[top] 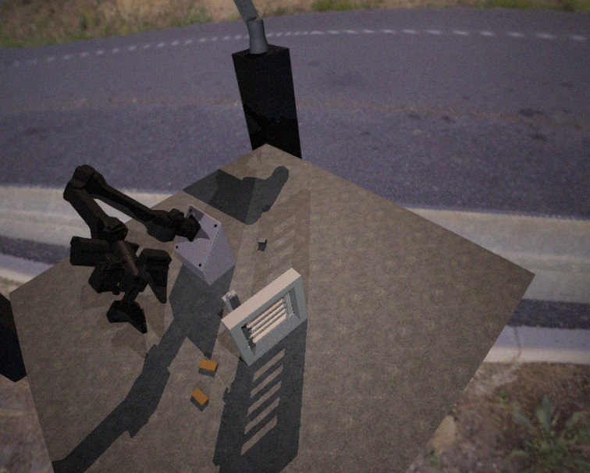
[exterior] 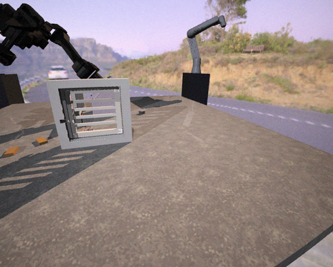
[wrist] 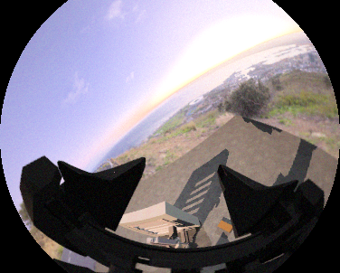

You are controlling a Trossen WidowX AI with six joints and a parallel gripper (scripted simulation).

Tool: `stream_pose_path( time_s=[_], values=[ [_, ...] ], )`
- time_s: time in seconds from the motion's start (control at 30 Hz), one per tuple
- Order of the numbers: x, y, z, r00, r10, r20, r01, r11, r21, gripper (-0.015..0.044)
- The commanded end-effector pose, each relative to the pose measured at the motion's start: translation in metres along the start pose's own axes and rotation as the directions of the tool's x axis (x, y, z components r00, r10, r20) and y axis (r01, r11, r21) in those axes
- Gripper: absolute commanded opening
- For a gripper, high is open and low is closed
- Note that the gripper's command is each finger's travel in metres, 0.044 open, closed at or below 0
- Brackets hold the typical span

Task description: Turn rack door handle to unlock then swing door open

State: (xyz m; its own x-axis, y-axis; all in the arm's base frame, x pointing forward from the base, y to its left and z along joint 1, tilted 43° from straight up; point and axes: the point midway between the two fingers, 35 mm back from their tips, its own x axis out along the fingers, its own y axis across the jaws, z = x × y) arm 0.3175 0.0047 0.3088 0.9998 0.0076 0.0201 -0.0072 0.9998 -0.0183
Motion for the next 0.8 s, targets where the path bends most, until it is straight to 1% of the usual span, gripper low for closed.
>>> stream_pose_path(
  time_s=[0.0,0.1,0.13,0.27,0.43,0.77],
  values=[
    [0.001,0.0,-0.001,1.0,0.0,-0.005,0.0,1.0,0.001,0.0374],
    [0.008,0.003,-0.011,0.997,-0.007,-0.075,0.008,1.0,0.019,0.0295],
    [0.011,0.004,-0.015,0.994,-0.009,-0.105,0.012,1.0,0.025,0.0281],
    [0.021,0.01,-0.033,0.974,-0.021,-0.224,0.031,0.999,0.042,0.0281],
    [0.03,0.017,-0.055,0.93,-0.041,-0.365,0.061,0.997,0.044,0.0281],
    [0.036,0.032,-0.097,0.787,-0.102,-0.608,0.118,0.993,-0.014,0.0281]
  ],
)
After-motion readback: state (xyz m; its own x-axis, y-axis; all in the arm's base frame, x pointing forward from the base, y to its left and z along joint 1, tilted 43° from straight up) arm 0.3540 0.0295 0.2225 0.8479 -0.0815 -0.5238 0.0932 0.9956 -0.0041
